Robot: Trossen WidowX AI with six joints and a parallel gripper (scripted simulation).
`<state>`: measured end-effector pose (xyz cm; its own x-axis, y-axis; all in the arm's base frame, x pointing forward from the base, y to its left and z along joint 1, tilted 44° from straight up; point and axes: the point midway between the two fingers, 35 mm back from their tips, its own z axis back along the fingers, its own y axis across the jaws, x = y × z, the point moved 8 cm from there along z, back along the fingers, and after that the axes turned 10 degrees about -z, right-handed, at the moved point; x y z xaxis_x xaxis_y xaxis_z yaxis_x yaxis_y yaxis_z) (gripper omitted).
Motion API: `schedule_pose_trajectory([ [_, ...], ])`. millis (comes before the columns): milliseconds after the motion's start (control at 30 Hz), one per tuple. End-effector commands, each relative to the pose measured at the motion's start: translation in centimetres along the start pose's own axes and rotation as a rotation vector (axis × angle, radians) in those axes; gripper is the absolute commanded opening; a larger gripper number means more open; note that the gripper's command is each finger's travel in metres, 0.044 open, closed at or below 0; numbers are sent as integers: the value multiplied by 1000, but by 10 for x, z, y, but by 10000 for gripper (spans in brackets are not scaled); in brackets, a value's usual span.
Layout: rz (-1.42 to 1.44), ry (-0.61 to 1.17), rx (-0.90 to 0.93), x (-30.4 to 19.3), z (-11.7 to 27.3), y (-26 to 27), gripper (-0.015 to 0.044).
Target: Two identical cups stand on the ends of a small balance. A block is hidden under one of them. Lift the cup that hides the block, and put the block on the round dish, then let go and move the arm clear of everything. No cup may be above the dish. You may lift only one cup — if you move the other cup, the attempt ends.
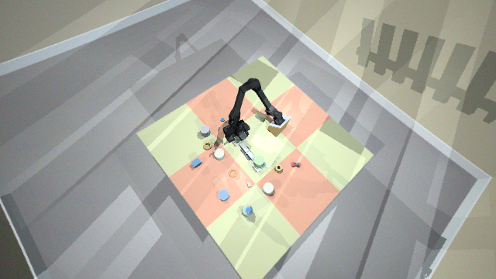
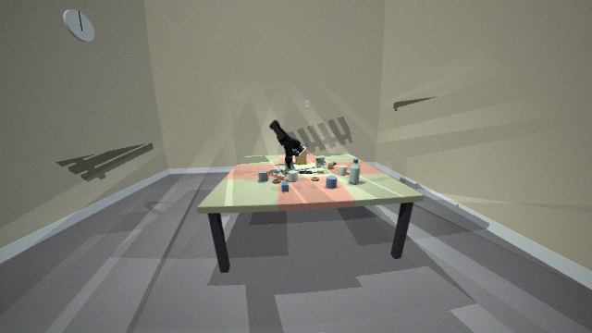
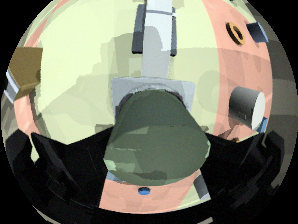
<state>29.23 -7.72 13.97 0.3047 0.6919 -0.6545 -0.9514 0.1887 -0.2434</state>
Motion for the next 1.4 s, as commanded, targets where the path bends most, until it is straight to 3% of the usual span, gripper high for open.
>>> schedule_pose_trajectory([
  [0, -6, -9, -5, 1, 6, -3, 0],
  [1367, -5, -18, -1, 4, 57, -7, 0],
])
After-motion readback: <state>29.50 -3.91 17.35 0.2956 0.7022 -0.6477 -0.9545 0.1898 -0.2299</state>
